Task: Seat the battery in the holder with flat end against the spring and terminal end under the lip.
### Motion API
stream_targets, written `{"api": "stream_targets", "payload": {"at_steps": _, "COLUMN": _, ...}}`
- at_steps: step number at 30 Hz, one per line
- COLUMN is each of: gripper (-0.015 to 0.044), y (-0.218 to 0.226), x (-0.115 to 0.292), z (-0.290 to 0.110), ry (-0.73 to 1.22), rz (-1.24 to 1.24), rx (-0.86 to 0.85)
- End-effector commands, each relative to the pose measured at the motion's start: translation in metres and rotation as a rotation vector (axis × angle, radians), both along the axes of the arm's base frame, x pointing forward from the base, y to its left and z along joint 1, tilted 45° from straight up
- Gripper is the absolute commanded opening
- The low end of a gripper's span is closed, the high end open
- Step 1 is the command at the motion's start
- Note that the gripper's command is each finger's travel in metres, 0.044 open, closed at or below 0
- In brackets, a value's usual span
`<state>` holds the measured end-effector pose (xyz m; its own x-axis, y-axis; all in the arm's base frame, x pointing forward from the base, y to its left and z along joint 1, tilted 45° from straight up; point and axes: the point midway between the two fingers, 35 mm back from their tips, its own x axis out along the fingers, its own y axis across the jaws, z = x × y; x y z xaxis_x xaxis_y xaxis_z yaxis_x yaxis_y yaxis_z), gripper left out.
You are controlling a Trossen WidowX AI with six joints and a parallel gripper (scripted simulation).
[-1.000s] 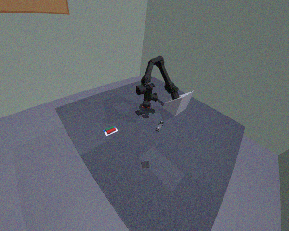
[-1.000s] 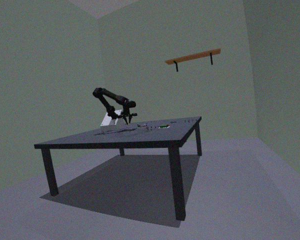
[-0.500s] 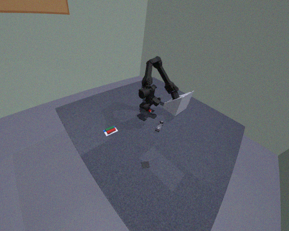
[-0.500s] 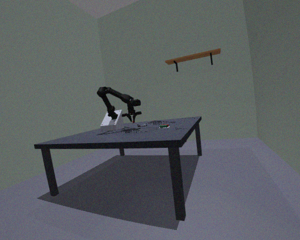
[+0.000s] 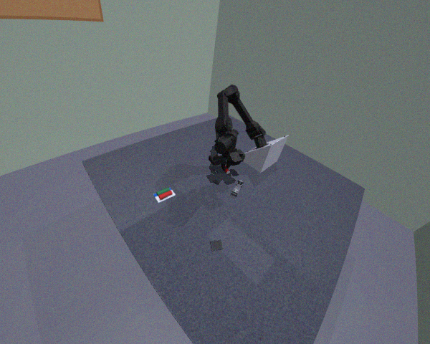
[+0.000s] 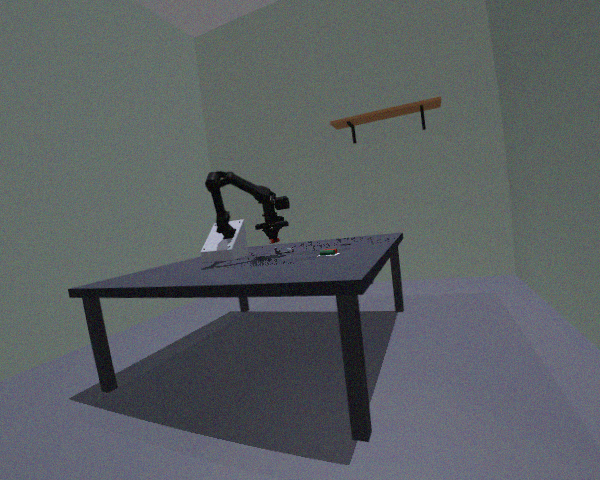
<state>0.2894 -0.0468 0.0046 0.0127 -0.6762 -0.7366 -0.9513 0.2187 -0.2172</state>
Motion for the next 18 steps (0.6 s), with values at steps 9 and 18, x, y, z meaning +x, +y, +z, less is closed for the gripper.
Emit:
{"api": "stream_targets", "payload": {"at_steps": 9, "gripper": 0.0065, "y": 0.039, "x": 0.004, "z": -0.030, "ry": -0.270, "rz": -0.308, "rx": 0.010}}
{"api": "stream_targets", "payload": {"at_steps": 18, "gripper": 0.0065, "y": 0.066, "x": 0.002, "z": -0.052, "ry": -0.490, "rz": -0.552, "rx": 0.007}}
